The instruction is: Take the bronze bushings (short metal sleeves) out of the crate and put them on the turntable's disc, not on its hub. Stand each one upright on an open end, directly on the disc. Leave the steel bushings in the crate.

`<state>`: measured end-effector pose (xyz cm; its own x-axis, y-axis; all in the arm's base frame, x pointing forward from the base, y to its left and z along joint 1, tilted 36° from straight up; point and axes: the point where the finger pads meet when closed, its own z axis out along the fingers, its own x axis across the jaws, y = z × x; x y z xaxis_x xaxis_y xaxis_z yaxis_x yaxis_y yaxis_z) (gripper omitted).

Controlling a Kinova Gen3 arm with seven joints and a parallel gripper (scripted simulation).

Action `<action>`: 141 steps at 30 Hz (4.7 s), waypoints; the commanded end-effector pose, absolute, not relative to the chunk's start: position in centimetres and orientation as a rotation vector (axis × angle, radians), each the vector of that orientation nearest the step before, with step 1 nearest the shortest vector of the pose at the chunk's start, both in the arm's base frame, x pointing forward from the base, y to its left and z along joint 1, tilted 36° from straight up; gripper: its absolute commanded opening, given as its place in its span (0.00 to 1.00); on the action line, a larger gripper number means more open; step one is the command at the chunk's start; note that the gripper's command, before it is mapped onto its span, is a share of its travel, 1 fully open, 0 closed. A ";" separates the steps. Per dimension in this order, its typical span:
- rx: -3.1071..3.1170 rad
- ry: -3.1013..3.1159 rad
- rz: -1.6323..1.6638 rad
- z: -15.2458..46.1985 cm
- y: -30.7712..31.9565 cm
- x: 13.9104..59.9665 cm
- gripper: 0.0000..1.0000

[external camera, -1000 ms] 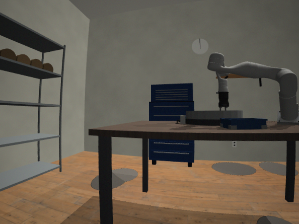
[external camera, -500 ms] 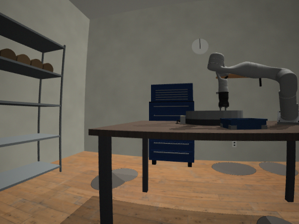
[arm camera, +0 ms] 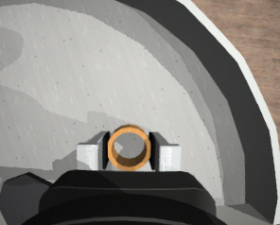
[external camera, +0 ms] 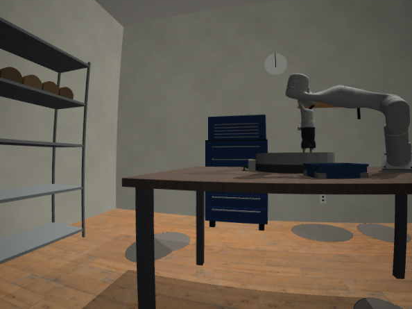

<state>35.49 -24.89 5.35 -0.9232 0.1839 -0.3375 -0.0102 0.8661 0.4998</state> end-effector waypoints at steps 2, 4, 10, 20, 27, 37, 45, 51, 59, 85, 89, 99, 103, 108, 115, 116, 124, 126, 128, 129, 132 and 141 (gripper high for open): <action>0.122 2.661 0.704 5.1 -24.9 35.6 0.00; 0.122 2.661 0.704 5.1 -24.9 35.6 0.00; 0.122 2.661 0.704 5.1 -25.0 35.6 0.00; 0.122 2.661 0.704 5.1 -25.0 35.6 0.00; 0.122 2.661 0.704 5.1 -25.0 35.6 0.00; 0.122 2.661 0.704 5.1 -25.0 35.6 0.00; 0.122 2.661 0.704 5.1 -25.0 35.6 0.77; 0.122 2.661 0.704 5.1 -25.0 35.6 0.77; 0.122 2.661 0.704 5.1 -25.0 35.6 0.77; 0.121 2.661 0.703 5.9 -25.5 35.3 0.77; 0.120 2.661 0.703 7.3 -26.2 34.6 0.77; 0.119 2.661 0.703 10.0 -27.8 33.3 0.77; 0.119 2.662 0.703 10.4 -28.0 33.1 0.77; 0.119 2.662 0.703 10.5 -28.0 33.1 0.77; 0.119 2.662 0.703 10.5 -28.0 33.1 0.77; 0.119 2.662 0.703 10.5 -28.0 33.1 0.77; 0.119 2.662 0.703 10.5 -28.0 33.1 0.77; 0.119 2.662 0.703 10.5 -28.0 33.1 0.77; 0.119 2.662 0.703 10.5 -28.0 33.1 0.77; 0.119 2.662 0.703 10.5 -28.0 33.1 0.77; 0.119 2.662 0.703 10.5 -28.0 33.1 0.77; 0.119 2.662 0.703 10.5 -28.0 33.1 0.77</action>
<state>33.31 -28.02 10.16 -0.9226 0.1703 -0.3461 -0.0208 0.8740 0.4855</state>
